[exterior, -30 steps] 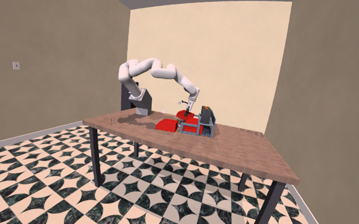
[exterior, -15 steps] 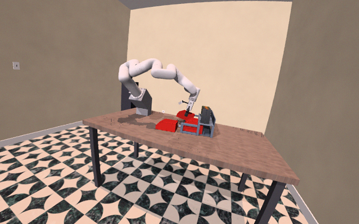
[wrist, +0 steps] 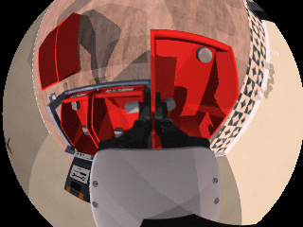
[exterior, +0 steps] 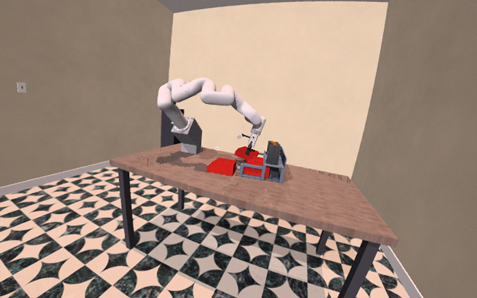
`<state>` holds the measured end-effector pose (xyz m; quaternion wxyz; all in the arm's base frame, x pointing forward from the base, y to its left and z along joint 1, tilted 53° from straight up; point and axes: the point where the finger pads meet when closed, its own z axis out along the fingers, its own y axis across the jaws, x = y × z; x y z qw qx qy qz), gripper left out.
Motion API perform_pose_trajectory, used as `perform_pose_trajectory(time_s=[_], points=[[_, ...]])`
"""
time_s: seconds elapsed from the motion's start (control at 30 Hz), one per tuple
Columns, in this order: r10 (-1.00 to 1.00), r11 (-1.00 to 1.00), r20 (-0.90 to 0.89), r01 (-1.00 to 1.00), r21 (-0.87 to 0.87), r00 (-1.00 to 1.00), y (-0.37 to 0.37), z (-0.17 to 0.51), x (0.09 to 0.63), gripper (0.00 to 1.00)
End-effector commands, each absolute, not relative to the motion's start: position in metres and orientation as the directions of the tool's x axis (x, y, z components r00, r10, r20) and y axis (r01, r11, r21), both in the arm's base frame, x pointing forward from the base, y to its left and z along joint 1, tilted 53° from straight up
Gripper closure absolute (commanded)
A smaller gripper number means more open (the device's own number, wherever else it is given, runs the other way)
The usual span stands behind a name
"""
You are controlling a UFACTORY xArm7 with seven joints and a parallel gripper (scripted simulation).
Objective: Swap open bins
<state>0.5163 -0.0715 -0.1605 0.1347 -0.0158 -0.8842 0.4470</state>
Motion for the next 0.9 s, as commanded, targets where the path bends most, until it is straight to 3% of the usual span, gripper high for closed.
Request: perform_pose_trajectory(time_s=[0.0,0.87], points=[[0.144,0.602,0.222,-0.092,-0.793,-0.964,-0.0688,-0.1598,0.5180,1.00],[0.144,0.602,0.221,-0.092,-0.793,-0.964,-0.0731,-0.1630,0.5180,1.00]])
